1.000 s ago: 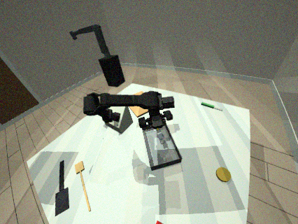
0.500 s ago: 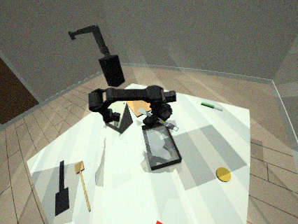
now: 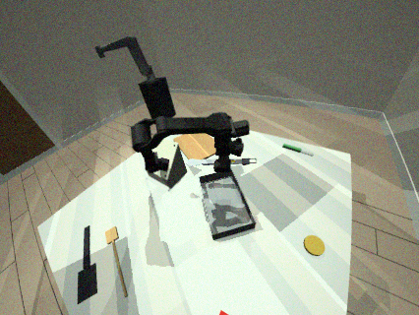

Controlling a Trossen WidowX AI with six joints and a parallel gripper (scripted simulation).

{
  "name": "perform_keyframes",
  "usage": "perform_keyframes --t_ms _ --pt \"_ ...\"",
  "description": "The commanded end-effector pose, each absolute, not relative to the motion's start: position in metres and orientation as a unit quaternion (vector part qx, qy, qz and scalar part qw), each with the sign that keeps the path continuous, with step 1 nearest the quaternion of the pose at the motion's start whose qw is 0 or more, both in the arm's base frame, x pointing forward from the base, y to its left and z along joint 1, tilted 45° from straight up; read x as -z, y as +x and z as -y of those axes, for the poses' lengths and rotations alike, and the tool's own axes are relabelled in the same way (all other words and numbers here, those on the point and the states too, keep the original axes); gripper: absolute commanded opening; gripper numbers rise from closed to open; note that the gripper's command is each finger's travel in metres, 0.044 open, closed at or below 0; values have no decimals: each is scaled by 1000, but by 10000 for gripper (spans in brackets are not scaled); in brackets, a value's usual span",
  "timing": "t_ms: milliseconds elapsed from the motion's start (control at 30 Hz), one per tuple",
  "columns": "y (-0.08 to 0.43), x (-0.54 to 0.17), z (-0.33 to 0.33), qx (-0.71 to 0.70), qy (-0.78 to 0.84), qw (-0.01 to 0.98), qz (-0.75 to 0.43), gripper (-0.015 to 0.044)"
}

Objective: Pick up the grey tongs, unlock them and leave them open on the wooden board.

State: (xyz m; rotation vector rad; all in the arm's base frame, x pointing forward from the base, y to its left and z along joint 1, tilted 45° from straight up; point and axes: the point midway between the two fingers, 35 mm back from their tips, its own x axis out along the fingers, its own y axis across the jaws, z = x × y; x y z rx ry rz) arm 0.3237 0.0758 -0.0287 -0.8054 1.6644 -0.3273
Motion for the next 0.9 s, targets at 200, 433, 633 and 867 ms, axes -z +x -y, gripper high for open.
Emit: perform_keyframes --t_ms 200,433,633,867 --pt "321 39 -97 -5 -453 514 -728 -150" --pt "317 47 -110 -107 -521 445 -721 -150" --pt "313 54 -121 -192 -570 379 -703 -150" --pt "308 62 -134 -288 -617 294 -671 -150"
